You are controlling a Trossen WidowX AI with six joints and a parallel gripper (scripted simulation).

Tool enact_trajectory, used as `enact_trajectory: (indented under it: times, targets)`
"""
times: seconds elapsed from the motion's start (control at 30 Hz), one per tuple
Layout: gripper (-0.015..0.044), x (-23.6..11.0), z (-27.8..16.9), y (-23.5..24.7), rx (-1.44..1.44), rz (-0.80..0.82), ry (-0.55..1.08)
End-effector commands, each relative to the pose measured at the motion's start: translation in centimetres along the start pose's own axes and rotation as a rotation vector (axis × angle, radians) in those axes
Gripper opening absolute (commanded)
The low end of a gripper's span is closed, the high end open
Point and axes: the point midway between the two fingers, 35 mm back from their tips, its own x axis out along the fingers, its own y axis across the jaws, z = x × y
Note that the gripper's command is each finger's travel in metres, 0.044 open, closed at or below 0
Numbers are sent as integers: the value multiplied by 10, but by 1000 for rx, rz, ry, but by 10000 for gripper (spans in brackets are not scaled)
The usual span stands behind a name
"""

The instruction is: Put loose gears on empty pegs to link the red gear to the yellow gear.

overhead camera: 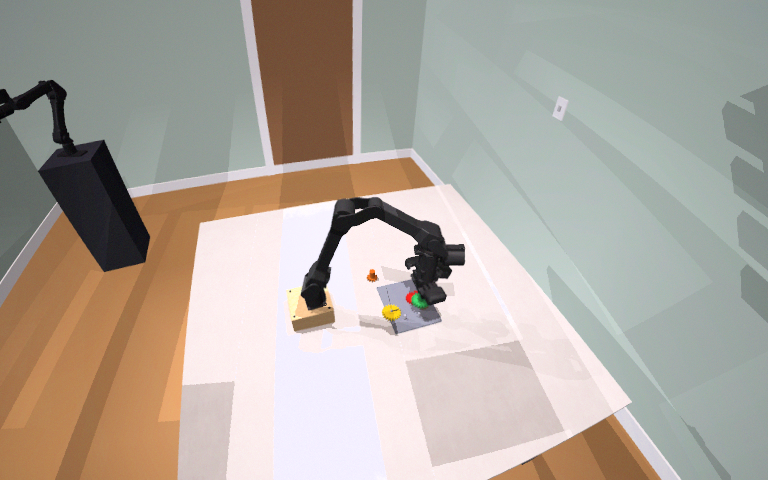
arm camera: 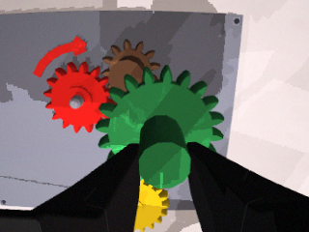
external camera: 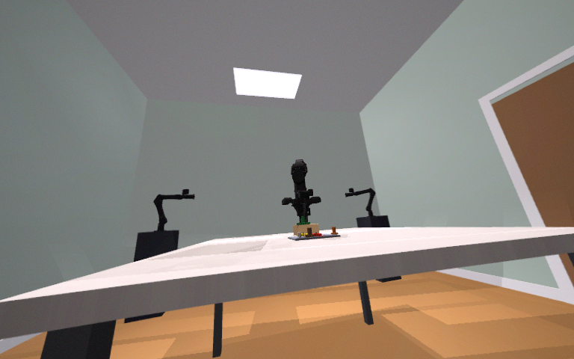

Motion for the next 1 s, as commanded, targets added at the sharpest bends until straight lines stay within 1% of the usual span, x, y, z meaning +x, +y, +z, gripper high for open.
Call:
enact_trajectory:
  times: [0.0,0.13,0.43,0.97]
  targets:
    - [0,4,-5,-11,-1,-3,5]
    - [0,7,-8,-19,0,-3,6]
    - [0,5,-9,-19,-40,-3,6]
    - [0,5,-9,-19,-478,-1,7]
